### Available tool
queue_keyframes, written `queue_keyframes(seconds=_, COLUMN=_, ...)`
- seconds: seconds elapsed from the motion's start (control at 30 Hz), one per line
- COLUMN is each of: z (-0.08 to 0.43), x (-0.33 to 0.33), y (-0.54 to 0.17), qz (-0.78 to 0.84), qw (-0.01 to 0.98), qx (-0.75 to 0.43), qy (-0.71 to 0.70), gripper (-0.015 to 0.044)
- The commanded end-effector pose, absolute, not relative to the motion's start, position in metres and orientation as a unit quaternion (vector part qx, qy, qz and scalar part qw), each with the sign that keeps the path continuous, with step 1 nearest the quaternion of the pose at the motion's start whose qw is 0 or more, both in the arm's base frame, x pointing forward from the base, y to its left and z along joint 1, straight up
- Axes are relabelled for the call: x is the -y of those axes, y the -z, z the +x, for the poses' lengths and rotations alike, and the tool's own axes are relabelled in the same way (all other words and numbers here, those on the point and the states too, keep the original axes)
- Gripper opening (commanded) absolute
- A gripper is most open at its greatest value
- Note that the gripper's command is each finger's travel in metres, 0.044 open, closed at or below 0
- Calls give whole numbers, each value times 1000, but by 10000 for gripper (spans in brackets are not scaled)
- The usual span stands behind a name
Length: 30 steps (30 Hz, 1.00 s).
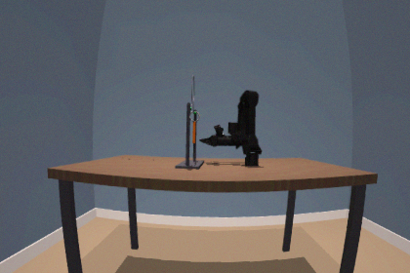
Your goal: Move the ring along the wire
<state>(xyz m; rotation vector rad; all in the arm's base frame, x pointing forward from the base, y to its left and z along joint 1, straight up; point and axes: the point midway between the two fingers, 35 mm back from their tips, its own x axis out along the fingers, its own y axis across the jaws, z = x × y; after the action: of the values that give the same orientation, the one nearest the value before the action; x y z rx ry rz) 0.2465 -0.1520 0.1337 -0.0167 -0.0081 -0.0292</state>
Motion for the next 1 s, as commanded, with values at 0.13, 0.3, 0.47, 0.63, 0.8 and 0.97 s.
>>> queue_keyframes(seconds=0.13, z=259, x=156, y=-135, qz=-7, qw=1000, qx=5, qy=16, gripper=160)
queue_keyframes(seconds=0.3, z=267, x=157, y=-135, qz=-7, qw=1000, qx=5, qy=16, gripper=160)
queue_keyframes(seconds=0.47, z=275, x=158, y=-136, qz=-7, qw=1000, qx=6, qy=16, gripper=160)
queue_keyframes(seconds=0.63, z=283, x=158, y=-136, qz=-7, qw=1000, qx=6, qy=16, gripper=160)
queue_keyframes(seconds=0.8, z=291, x=158, y=-136, qz=-7, qw=1000, qx=7, qy=16, gripper=160)
queue_keyframes(seconds=0.97, z=299, x=158, y=-136, qz=-7, qw=1000, qx=7, qy=16, gripper=160)
